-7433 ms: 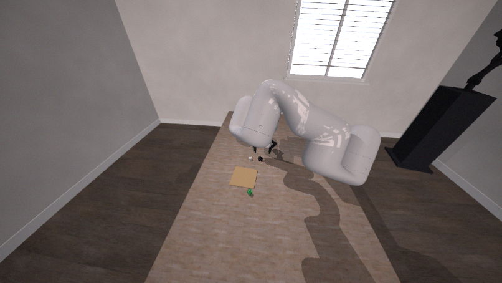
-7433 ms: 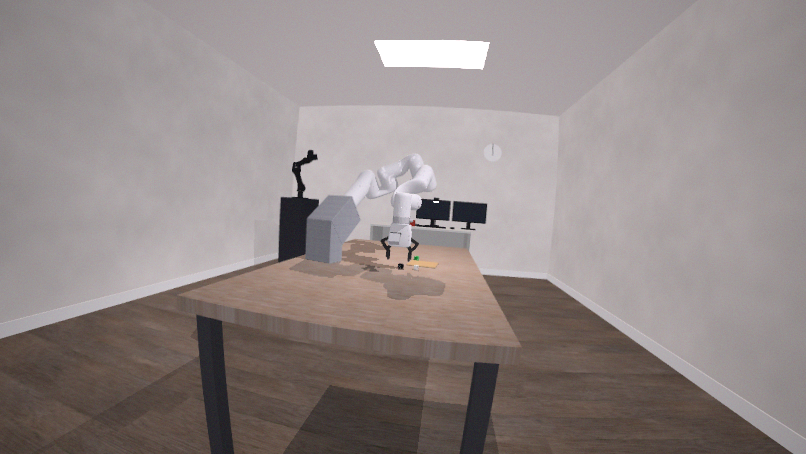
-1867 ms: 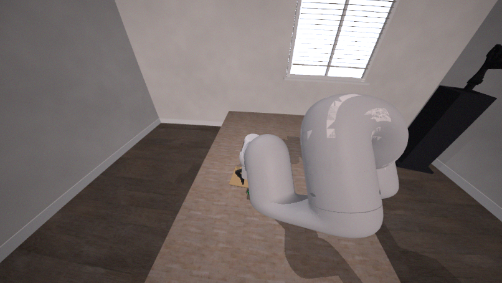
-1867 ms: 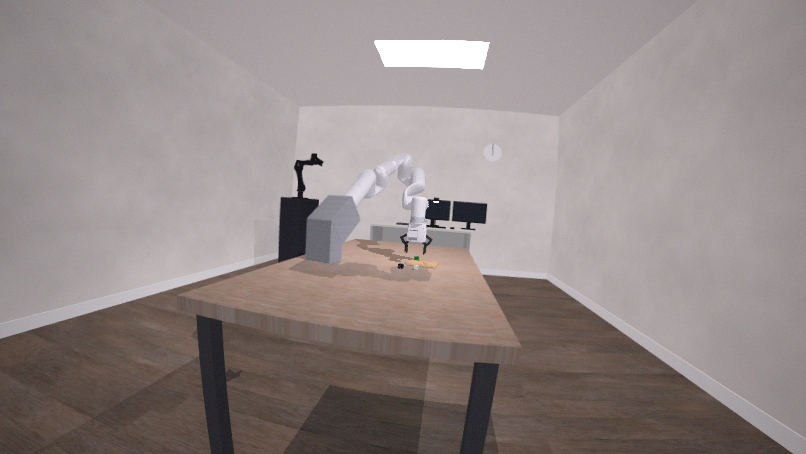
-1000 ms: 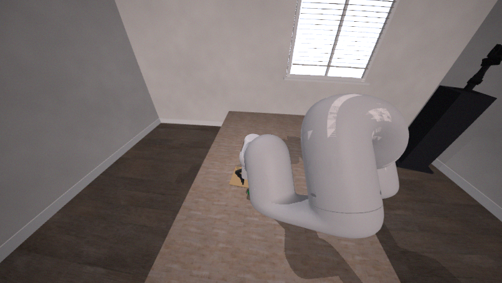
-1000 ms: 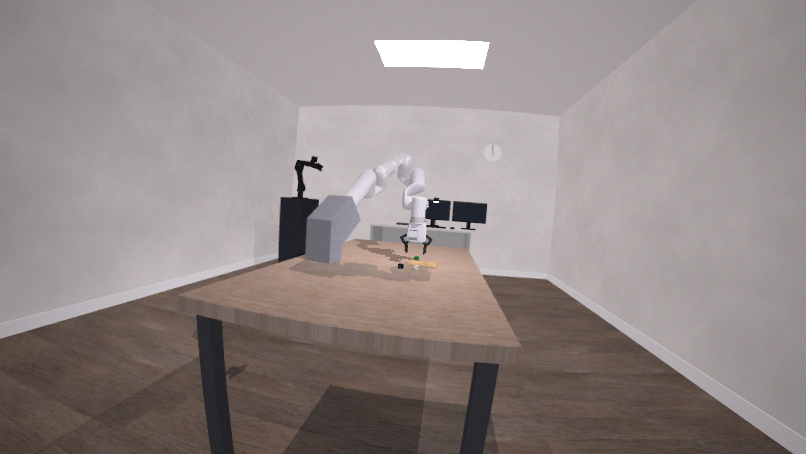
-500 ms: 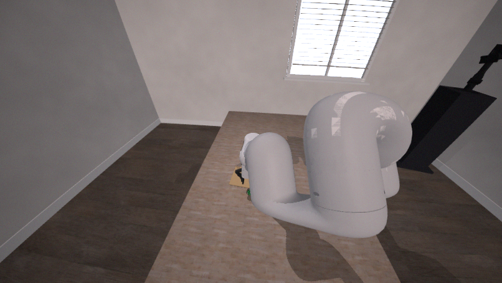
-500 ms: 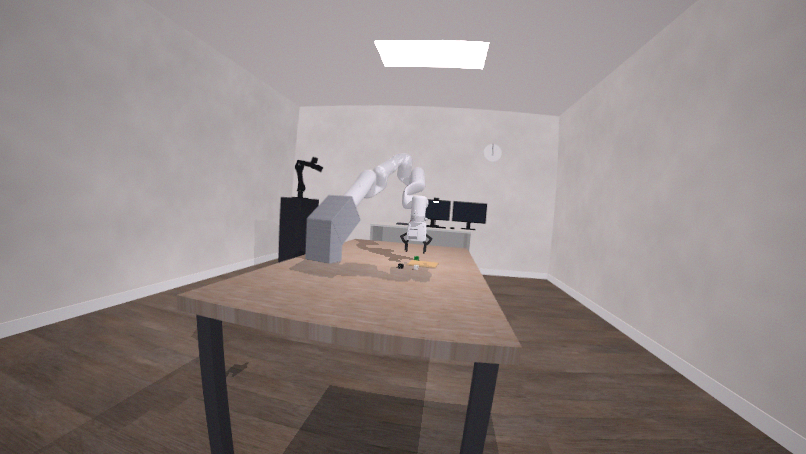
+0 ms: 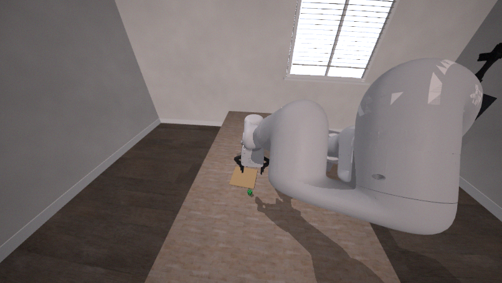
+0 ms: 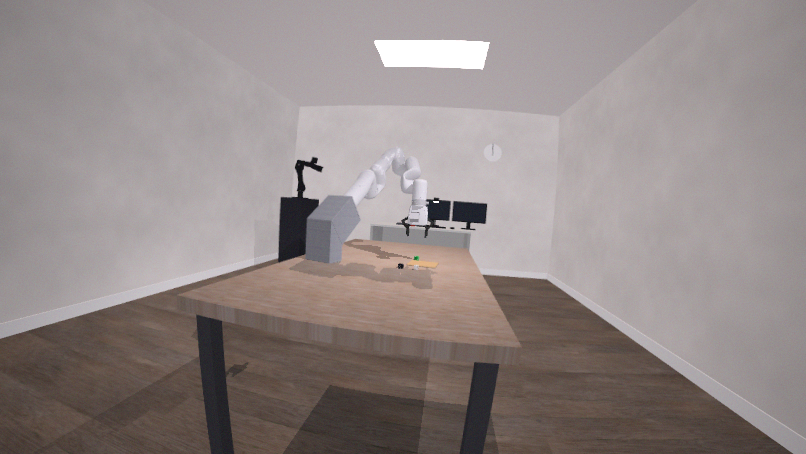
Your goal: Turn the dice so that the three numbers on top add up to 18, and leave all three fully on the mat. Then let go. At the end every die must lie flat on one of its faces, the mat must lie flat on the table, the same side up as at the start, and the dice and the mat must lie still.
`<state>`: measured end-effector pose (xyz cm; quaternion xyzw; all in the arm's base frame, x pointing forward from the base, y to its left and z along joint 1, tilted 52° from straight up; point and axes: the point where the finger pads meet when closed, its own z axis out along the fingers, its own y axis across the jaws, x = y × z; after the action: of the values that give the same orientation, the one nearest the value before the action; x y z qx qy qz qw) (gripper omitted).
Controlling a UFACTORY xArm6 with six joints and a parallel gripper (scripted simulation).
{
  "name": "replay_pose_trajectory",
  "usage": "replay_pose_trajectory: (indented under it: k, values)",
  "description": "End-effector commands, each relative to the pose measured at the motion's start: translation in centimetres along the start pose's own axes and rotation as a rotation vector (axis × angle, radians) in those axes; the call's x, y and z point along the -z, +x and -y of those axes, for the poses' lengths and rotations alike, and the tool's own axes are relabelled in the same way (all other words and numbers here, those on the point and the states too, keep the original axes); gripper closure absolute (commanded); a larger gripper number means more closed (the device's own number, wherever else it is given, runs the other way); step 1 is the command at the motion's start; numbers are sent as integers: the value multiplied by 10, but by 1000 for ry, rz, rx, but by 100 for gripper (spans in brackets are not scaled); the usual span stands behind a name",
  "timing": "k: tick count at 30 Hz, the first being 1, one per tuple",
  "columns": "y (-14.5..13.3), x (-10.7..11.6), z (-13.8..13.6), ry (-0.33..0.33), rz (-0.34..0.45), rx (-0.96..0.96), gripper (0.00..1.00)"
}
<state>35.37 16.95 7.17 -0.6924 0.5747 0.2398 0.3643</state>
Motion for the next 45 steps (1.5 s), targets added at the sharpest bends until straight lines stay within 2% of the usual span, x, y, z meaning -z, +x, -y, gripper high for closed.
replay_pose_trajectory:
  k: [1,12,16,20,25,26,31,36,45]
  values:
    - [-3,22,-1,-6,6,-1,0]
    - [-3,23,0,-6,6,-12,0]
    - [-7,22,0,-6,5,-72,0]
    - [-16,18,2,-7,4,-246,0]
    - [-21,17,3,-7,4,-330,0]
    - [-25,15,4,-7,4,-401,0]
    - [-32,13,5,-7,4,-516,0]
    - [-36,12,5,-7,4,-586,0]
    - [-36,12,5,-7,5,-587,0]
